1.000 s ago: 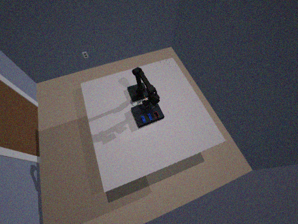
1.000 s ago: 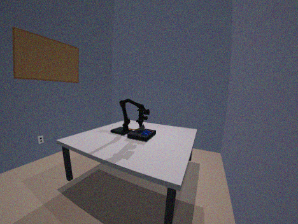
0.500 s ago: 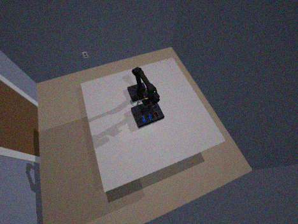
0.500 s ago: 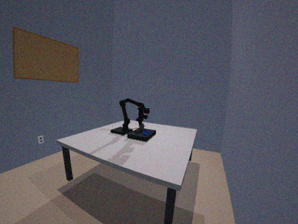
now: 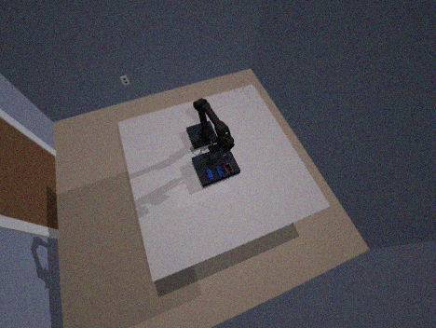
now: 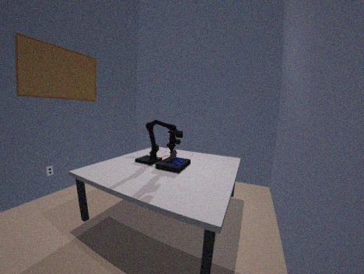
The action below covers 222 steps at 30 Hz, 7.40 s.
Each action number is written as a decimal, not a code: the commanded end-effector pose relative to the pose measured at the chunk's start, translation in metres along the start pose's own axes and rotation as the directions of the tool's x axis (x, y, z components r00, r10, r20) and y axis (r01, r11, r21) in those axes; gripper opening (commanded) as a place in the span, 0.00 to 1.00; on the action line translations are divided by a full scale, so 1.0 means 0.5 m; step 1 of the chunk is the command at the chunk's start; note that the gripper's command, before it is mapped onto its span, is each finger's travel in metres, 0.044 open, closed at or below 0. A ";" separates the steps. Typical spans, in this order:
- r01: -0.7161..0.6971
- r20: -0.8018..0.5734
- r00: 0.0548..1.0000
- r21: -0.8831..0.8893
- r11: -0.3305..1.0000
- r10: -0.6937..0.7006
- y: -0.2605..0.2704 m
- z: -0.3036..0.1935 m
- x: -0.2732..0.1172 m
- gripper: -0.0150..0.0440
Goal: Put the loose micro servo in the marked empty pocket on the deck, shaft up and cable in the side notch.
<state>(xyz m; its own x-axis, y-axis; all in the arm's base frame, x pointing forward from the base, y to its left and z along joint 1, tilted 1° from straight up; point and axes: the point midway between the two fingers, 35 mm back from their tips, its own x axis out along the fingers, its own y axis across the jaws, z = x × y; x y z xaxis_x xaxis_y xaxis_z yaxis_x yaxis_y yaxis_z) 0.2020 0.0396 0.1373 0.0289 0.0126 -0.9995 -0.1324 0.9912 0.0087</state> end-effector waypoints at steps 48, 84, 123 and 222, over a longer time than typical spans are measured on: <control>0.012 0.013 1.000 -0.914 0.405 -0.001 0.014 0.058 -0.004 0.25; 0.008 0.013 1.000 -0.675 -0.738 -0.001 0.014 0.058 -0.004 0.25; 0.001 0.018 1.000 -0.168 -0.986 -0.002 -0.008 0.185 -0.008 0.25; 0.001 0.022 1.000 -0.168 -0.986 -0.003 -0.024 0.277 0.127 0.43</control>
<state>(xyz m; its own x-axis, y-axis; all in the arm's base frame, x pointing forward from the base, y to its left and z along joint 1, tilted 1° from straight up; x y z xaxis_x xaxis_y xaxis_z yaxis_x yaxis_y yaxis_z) 0.3424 0.0468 0.0780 0.0493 0.0139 -0.9987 -0.0363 -0.9992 -0.0157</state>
